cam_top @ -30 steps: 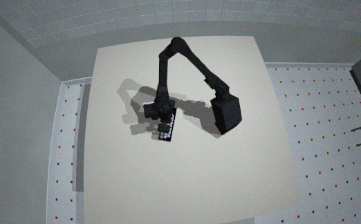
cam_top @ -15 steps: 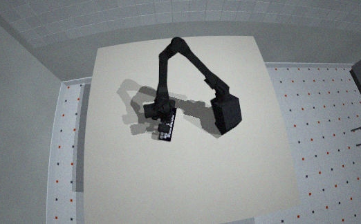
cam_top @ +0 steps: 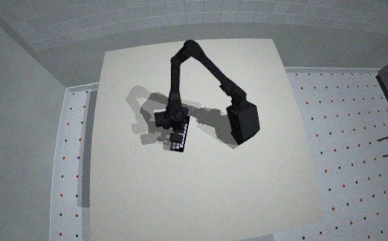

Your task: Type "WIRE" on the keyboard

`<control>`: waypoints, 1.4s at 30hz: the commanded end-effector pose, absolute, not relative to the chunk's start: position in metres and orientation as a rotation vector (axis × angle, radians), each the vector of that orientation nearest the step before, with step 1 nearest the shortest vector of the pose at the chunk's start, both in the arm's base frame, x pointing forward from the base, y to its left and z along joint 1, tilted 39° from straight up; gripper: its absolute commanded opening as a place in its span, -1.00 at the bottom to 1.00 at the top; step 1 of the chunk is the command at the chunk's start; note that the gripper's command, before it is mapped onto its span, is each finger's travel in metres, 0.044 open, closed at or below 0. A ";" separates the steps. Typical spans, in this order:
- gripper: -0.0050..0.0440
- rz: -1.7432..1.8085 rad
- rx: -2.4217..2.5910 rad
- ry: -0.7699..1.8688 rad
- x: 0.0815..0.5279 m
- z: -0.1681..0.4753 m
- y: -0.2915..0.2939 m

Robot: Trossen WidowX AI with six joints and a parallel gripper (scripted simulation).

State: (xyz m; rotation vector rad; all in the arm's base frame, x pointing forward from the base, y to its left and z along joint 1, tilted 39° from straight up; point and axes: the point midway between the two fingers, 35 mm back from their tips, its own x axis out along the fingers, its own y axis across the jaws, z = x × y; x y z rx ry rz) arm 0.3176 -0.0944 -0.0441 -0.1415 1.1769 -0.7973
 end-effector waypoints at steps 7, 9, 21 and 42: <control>-0.80 -0.794 -0.141 1.186 0.316 -0.047 -0.096; -0.80 -0.794 -0.141 1.186 0.316 -0.048 -0.096; -0.80 -0.794 -0.141 1.186 0.316 -0.045 -0.094; -0.80 -0.778 -0.144 1.201 0.342 -0.039 -0.047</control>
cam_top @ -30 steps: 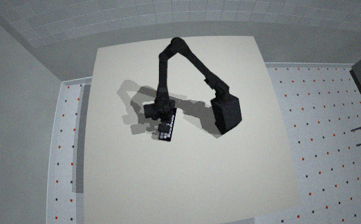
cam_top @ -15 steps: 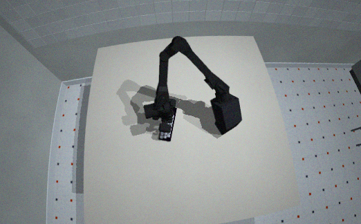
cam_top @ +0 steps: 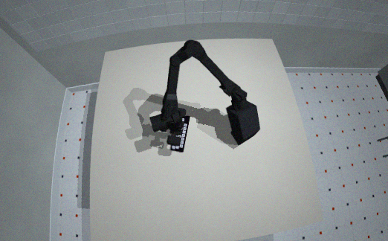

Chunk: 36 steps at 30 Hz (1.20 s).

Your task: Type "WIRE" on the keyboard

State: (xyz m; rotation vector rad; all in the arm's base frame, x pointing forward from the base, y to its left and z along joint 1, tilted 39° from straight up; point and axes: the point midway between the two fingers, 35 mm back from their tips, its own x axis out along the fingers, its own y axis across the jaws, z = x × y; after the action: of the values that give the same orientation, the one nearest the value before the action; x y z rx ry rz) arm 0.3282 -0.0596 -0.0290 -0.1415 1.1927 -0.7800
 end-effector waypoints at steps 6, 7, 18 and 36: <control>-0.80 -0.794 -0.141 1.186 0.368 -0.053 -0.019; -0.80 -0.794 -0.141 1.186 0.368 -0.053 -0.019; -0.80 -0.794 -0.141 1.186 0.370 -0.065 -0.028; -0.80 -0.794 -0.141 1.186 0.373 -0.079 -0.039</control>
State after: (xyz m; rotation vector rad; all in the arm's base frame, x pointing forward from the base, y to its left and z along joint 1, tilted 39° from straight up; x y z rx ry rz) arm 0.3754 -0.0361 -0.0740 -0.1312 1.1752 -0.7888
